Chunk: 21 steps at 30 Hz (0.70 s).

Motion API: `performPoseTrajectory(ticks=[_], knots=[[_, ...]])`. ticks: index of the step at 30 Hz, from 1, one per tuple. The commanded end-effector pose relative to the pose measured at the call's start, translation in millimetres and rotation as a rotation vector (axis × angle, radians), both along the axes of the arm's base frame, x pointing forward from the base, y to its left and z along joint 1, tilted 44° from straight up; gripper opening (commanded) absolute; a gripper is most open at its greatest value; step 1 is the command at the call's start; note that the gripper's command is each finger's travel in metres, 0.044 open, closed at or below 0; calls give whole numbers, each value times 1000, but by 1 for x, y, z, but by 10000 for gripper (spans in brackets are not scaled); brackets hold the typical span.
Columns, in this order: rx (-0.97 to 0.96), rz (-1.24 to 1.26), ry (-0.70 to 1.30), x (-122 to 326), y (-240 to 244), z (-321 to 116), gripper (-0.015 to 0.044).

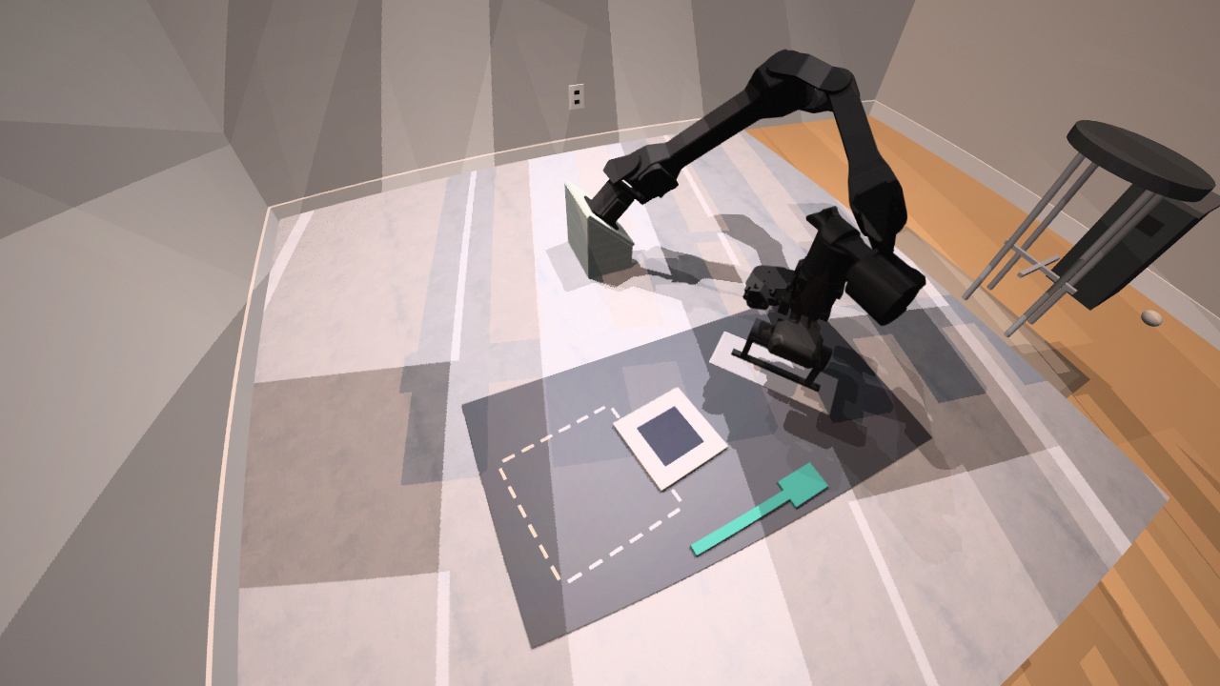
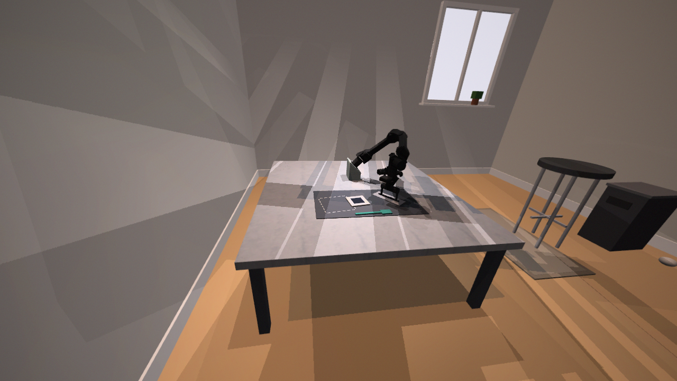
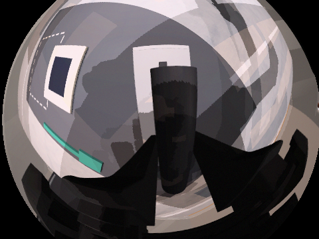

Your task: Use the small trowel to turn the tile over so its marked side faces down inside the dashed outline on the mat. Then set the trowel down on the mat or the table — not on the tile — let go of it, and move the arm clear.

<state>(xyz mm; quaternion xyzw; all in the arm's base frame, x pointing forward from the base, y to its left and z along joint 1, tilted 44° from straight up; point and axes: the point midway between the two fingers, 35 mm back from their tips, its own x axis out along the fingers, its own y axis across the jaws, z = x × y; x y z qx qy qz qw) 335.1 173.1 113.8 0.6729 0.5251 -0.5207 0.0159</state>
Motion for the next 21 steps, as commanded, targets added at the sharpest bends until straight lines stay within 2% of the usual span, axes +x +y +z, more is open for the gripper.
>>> performPoseTrajectory(ticks=[1, 14, 21], knots=[[10, 85, -83, 0, 0, 0, 130], [46, 357, -345, 0, 0, 0, 130], [48, 371, -358, 0, 0, 0, 130]])
